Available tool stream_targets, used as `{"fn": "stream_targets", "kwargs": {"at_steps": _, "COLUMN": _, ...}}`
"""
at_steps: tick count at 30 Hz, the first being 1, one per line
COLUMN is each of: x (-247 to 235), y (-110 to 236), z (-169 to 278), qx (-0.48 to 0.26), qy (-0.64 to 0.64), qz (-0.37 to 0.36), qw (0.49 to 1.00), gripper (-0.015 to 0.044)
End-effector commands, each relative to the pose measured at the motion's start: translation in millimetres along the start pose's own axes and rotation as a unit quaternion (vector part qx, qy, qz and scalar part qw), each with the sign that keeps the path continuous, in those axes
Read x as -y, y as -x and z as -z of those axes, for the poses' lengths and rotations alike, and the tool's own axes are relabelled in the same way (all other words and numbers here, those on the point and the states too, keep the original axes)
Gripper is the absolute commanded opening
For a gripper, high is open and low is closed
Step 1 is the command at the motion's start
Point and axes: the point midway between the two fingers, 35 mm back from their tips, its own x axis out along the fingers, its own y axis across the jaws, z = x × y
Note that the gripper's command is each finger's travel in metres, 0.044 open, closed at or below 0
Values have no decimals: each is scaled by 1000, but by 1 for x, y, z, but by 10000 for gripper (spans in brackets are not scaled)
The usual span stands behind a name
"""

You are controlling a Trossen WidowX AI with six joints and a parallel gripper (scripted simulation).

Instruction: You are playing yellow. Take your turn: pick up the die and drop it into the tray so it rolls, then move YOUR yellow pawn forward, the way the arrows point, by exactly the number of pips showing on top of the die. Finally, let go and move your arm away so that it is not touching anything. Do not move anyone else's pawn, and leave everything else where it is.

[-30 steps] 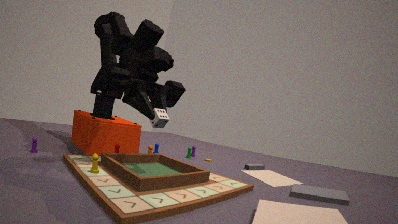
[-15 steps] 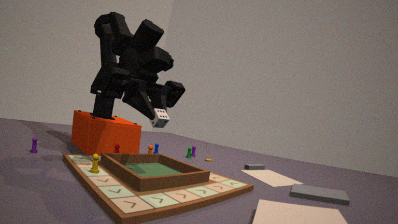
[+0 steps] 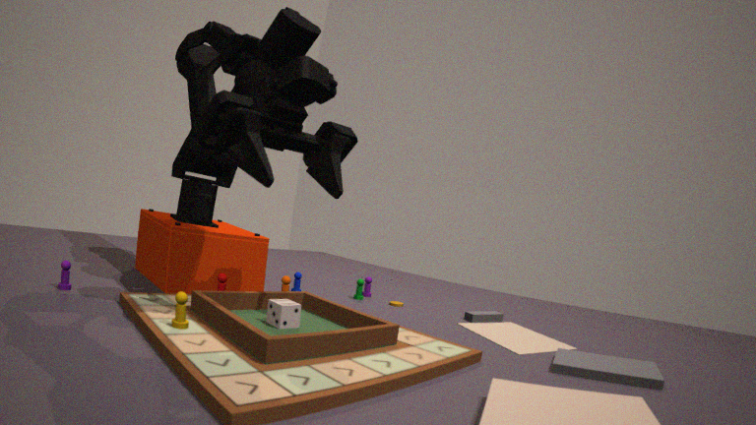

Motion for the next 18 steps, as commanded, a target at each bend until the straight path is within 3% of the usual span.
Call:
{"fn": "stream_targets", "kwargs": {"at_steps": 1, "x": 0, "y": -5, "z": -2, "qx": -68, "qy": 0, "qz": -1, "qw": 998, "gripper": 440}}
{"fn": "stream_targets", "kwargs": {"at_steps": 13, "x": 0, "y": -37, "z": 10, "qx": -343, "qy": 2, "qz": -1, "qw": 939, "gripper": 440}}
{"fn": "stream_targets", "kwargs": {"at_steps": 18, "x": 0, "y": -40, "z": 12, "qx": -372, "qy": 2, "qz": -1, "qw": 928, "gripper": 440}}
